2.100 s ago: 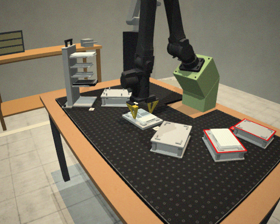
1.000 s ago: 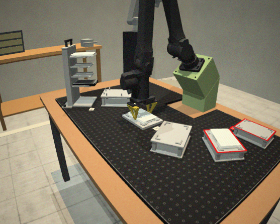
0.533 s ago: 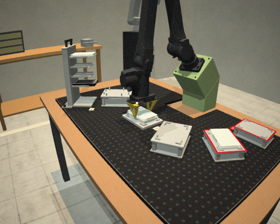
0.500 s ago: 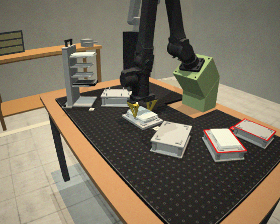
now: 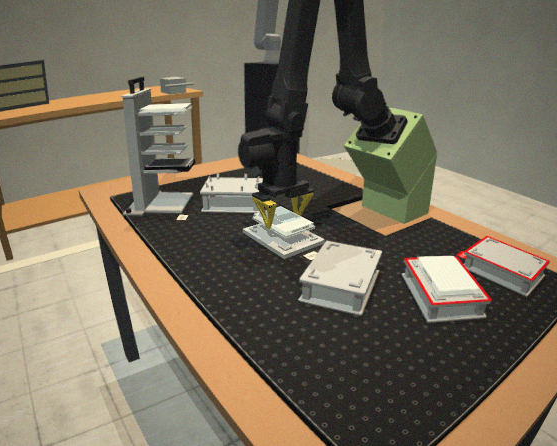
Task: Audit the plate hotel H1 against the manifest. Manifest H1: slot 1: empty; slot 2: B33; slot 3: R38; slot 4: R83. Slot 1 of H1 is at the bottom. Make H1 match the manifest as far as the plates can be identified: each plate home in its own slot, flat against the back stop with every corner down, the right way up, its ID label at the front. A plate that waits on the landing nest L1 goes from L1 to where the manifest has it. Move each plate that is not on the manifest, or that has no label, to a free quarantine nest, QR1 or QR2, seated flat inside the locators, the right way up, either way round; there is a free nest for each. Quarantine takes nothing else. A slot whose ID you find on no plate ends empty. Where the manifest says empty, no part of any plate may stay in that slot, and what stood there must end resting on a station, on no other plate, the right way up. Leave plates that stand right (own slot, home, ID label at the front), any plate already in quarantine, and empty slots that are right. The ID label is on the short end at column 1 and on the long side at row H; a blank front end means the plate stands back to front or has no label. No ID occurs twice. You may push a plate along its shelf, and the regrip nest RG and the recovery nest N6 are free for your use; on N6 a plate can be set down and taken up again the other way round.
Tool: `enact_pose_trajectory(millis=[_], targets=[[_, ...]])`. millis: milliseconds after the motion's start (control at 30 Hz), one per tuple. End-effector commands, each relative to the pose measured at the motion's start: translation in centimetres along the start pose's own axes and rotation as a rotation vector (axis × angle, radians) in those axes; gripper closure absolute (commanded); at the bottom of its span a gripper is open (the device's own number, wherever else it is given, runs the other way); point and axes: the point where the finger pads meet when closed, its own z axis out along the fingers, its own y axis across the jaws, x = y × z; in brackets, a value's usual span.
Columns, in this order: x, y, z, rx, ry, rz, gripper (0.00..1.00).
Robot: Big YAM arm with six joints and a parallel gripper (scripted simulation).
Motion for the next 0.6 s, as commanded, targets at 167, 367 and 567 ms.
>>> enact_pose_trajectory(millis=[167, 367, 567], targets=[[-0.4, -0.1, -1.2, -0.007, -0.009, -0.003, 0.14], [-0.4, 0.0, -1.8, -0.008, -0.010, -0.003, 0.14], [-0.4, 0.0, -2.2, -0.008, -0.010, -0.003, 0.14]])
